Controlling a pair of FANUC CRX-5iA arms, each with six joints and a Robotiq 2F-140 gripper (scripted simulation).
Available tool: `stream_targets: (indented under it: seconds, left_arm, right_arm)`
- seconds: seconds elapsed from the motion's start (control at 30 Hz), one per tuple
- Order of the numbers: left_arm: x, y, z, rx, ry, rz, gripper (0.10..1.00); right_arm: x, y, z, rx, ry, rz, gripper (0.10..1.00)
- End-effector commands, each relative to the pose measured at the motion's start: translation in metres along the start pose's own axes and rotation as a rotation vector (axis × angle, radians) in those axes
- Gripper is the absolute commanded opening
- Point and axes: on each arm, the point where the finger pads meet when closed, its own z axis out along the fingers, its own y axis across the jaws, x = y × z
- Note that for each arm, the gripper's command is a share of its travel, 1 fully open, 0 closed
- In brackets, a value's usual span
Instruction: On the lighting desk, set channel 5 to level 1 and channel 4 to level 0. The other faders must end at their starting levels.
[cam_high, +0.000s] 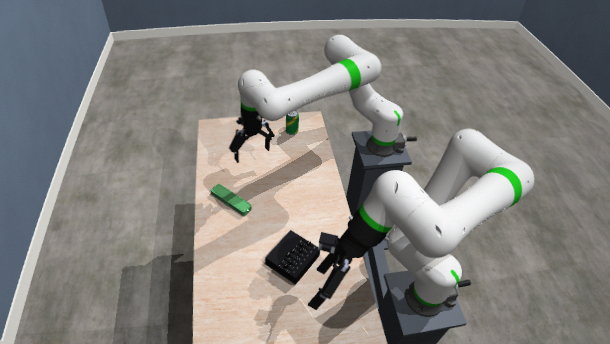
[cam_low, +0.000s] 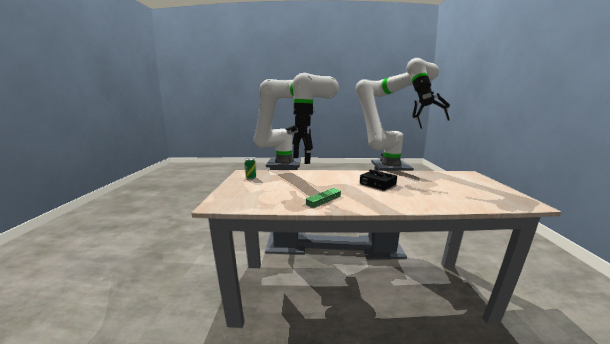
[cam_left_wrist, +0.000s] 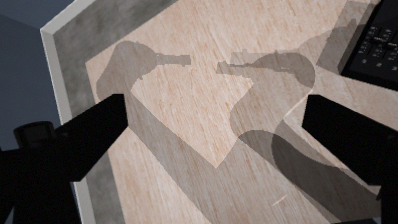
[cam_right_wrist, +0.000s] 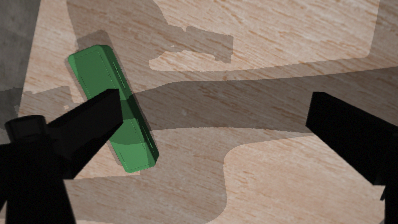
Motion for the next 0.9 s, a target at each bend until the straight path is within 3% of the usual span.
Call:
stream_targets:
  seconds: [0.0,0.17,0.23,0.33,0.47,0.73,0.8,0.83,0.87]
  left_arm:
    - [0.001,0.0,-0.001,0.001,0.001,0.0,1.0]
    - [0.001,0.0,-0.001,0.001,0.001,0.0,1.0]
    - [0.001,0.0,-0.001,0.001,0.001,0.0,1.0]
    - [0.001,0.0,-0.001,0.001,0.001,0.0,1.0]
    - [0.001,0.0,-0.001,0.001,0.001,0.0,1.0]
    - [0.001,0.0,-0.001,0.001,0.001,0.0,1.0]
    - [0.001,0.0,-0.001,0.001,0.001,0.0,1.0]
    - [0.001,0.0,-0.001,0.001,0.001,0.0,1.0]
    - [0.001,0.0,-0.001,0.001,0.001,0.0,1.0]
  right_arm:
    - [0.061,0.021,-0.005,-0.004,-0.001,0.021,1.0]
    - [0.129,0.057,-0.01,-0.014,-0.002,0.052,1.0]
    - [0.129,0.057,-0.01,-0.014,-0.002,0.052,1.0]
    - [0.181,0.091,-0.014,-0.019,-0.003,0.072,1.0]
    - [0.226,0.129,-0.019,-0.026,-0.005,0.1,1.0]
    - [0.303,0.218,-0.028,-0.038,-0.012,0.155,1.0]
    - [0.303,0.218,-0.028,-0.038,-0.012,0.155,1.0]
    - [0.329,0.251,-0.032,-0.039,-0.013,0.162,1.0]
    - [0.334,0.261,-0.033,-0.041,-0.014,0.17,1.0]
